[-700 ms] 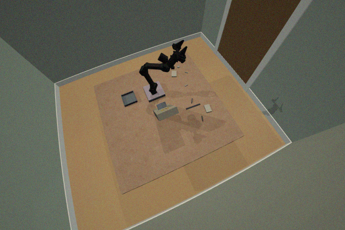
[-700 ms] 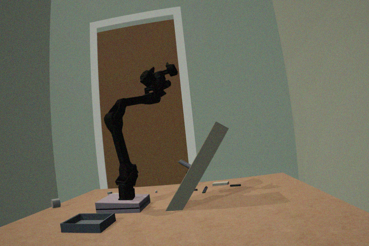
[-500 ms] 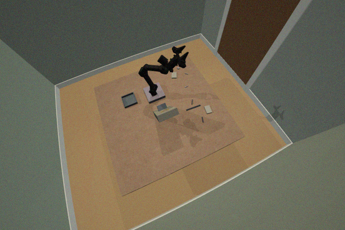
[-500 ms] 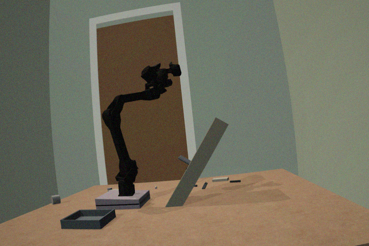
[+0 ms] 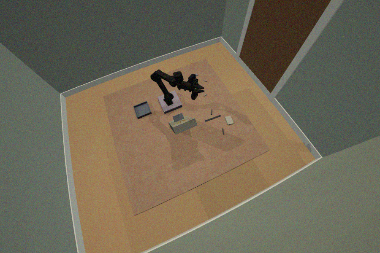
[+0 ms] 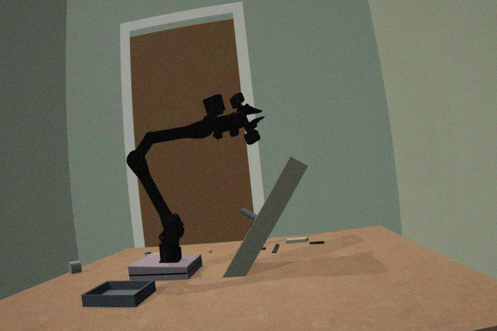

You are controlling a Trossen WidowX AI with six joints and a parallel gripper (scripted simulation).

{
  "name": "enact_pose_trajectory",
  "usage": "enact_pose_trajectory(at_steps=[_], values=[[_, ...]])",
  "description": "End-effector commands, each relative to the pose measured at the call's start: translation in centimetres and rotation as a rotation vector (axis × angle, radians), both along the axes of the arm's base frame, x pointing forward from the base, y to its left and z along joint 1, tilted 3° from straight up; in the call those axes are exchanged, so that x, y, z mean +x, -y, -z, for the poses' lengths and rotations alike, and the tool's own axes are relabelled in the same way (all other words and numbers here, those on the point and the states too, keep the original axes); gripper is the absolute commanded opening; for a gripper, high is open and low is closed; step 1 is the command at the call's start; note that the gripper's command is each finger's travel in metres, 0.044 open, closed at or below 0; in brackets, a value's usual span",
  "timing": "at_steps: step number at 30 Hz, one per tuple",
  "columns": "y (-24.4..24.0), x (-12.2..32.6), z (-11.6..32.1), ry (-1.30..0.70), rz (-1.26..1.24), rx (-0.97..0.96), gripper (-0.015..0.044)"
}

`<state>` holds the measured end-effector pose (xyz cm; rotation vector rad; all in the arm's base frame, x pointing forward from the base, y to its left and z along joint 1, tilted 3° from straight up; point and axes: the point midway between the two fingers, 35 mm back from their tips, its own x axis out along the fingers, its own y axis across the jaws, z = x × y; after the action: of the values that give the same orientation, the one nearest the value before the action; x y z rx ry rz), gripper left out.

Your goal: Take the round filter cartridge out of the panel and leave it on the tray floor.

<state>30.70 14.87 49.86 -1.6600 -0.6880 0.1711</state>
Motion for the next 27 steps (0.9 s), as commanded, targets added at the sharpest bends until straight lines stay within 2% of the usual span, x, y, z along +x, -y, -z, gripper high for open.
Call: enact_pose_trajectory(at_steps=[1, 9, 15, 27], values=[[5.3, 1.3, 5.9, -0.378, 0.145, 0.247, 0.0100], [12.9, 0.0, 14.8, -0.803, 0.456, 0.693, 0.0100], [17.4, -3.2, 20.6, -0.986, 0.723, 1.045, 0.0100], [17.5, -3.3, 20.8, -0.991, 0.734, 1.059, 0.0100]])
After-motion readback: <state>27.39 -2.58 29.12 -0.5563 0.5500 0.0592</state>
